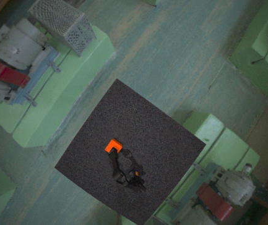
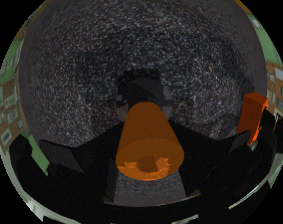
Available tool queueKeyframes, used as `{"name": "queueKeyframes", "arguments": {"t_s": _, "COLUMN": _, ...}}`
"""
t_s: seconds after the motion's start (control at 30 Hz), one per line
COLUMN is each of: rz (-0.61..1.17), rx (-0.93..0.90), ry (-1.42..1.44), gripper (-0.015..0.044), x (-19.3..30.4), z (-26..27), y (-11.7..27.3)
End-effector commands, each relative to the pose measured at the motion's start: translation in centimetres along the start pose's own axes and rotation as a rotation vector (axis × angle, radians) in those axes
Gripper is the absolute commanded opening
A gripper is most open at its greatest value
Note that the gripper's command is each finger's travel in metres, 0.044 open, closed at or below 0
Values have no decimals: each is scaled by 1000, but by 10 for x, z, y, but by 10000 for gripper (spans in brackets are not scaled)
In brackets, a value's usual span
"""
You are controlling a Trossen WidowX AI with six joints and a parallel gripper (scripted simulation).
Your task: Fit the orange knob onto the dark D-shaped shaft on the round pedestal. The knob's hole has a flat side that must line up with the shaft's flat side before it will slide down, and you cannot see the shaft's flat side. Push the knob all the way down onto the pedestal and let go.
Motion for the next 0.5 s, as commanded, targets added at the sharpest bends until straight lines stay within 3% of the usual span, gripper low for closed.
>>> {"name": "queueKeyframes", "arguments": {"t_s": 0.0, "rz": -2, "rx": -9, "ry": -5, "gripper": 0, "x": 0, "z": -2, "y": 3}}
{"name": "queueKeyframes", "arguments": {"t_s": 0.47, "rz": -2, "rx": -9, "ry": 17, "gripper": 0, "x": 0, "z": -1, "y": -2}}
Point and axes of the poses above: the point midway between the two fingers, 35 mm back from their tips, its own y axis back along the fingers, its own z axis across the jaws, x = y × z, the point moved 9 cm from there along y, back along the fingers, and after that the axes turned 3 degrees about y, right-handed, at the moved point
